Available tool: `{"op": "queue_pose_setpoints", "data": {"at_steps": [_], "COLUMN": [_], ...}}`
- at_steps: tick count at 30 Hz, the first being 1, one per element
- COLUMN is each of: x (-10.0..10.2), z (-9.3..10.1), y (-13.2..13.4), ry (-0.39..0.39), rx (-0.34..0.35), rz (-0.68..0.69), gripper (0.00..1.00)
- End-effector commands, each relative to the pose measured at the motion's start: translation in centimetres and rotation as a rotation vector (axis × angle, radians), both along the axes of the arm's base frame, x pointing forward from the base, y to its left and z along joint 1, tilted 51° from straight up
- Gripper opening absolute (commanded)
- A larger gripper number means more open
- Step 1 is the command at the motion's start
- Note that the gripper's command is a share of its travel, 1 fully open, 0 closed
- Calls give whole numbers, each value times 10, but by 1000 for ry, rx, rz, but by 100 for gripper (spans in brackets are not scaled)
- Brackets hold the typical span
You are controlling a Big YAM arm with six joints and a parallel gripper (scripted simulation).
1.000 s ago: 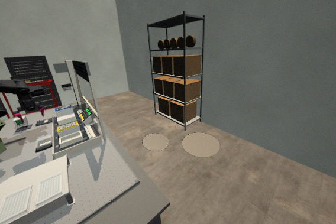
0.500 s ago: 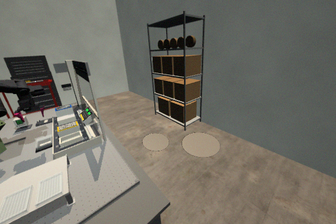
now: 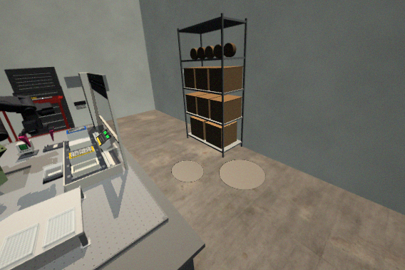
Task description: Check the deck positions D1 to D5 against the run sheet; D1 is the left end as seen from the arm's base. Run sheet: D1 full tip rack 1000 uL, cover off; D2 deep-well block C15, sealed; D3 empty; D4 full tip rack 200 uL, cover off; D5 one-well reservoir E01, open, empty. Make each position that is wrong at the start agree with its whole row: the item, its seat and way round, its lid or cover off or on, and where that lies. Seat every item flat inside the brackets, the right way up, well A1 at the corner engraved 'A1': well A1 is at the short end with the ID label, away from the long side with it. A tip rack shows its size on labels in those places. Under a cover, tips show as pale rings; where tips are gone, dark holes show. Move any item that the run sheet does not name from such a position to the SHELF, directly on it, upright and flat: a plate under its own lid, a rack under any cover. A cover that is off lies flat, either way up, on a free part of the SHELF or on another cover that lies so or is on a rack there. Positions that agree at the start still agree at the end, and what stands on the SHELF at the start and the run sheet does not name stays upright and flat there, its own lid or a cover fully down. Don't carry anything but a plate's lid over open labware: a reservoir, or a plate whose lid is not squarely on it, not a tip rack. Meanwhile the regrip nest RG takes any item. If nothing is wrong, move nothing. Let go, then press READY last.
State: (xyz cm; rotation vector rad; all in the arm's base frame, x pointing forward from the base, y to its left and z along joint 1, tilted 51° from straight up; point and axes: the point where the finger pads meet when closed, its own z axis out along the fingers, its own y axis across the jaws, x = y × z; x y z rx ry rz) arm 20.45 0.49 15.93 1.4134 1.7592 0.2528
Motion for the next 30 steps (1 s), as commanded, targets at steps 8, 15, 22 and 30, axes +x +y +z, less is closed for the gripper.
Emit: {"op": "queue_pose_setpoints", "data": {"at_steps": [8, 15, 22, 30], "x": [13, 19, 27, 34], "z": [-11, -16, -24, -30], "y": [-8, -11, -15, -19], "ry": [2, 2, 2, 2], "rx": [-8, -8, -9, -9], "rz": [-11, -11, -10, -10], "gripper": [100, 100, 100, 100]}}
